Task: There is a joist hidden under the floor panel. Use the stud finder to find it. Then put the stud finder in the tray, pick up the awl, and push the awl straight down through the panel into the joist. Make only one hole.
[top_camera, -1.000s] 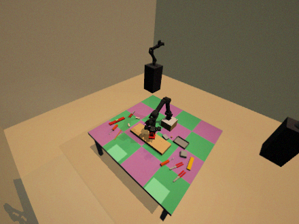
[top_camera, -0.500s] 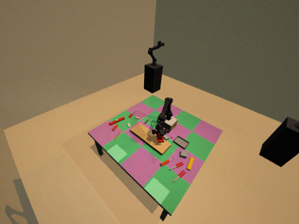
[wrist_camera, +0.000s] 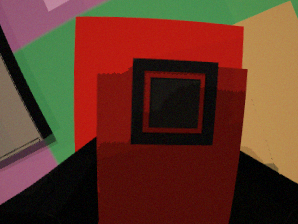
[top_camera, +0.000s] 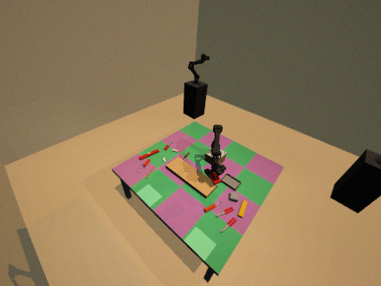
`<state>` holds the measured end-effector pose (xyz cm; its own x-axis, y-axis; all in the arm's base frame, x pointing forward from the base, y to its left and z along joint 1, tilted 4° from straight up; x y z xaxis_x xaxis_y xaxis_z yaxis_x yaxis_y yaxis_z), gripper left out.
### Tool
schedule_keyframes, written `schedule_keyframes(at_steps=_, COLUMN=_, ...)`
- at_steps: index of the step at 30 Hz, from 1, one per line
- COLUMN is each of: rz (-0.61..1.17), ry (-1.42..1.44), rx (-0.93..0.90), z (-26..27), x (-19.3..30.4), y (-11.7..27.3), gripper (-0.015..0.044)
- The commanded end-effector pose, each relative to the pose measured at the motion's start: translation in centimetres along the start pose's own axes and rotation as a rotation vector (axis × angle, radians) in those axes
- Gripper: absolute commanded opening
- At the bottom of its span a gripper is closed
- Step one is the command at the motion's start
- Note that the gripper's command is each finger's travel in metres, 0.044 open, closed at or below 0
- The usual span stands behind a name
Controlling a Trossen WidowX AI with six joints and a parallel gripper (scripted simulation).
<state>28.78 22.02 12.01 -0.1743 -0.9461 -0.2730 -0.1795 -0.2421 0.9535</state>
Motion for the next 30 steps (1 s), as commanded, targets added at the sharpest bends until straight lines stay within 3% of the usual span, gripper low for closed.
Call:
schedule_keyframes(at_steps=1, rz=-0.008, ry=0.060, rx=-0.009, z=2.1, x=-1.4, y=-0.2, gripper=0.0000)
schedule_keyframes(at_steps=30, rz=-0.039, ry=0.476, rx=-0.113, z=17.4, x=-6.1, y=-1.4, gripper=0.0000)
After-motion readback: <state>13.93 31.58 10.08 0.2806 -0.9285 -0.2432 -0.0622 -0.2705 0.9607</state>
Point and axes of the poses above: the point midway between the two fingers, 35 mm back from their tips, its own y axis back along the fingers, its own z axis across the jaws, x = y × z, the point moved 4 cm from there along y, back along the fingers, and after that the axes turned 13 degrees about y, right-handed, at the moved point
